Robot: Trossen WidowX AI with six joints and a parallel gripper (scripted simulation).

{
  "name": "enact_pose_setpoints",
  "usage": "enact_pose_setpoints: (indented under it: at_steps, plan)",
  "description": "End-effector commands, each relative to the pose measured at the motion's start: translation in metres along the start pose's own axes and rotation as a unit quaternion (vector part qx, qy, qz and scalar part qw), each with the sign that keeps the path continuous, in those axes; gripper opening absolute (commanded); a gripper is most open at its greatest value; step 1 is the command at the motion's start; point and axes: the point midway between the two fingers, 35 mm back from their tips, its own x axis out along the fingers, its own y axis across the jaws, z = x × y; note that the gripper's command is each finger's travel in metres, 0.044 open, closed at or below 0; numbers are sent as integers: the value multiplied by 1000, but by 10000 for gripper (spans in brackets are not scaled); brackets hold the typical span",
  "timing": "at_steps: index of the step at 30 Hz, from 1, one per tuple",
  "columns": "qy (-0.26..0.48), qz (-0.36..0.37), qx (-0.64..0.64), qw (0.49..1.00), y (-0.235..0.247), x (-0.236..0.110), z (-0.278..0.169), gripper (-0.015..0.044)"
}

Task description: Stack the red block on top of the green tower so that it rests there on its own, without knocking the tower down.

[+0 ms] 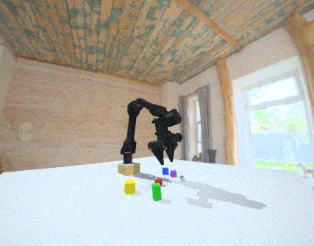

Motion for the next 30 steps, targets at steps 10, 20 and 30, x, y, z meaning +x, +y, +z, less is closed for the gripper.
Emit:
enact_pose_setpoints:
  at_steps: [10, 20, 30]
  plan:
    - [99, 17, 13, 995, 13, 17, -53, 440]
    - [99, 17, 13, 995, 15, 57, -62, 440]
    - [99, 17, 13, 995, 16, 61, -63, 440]
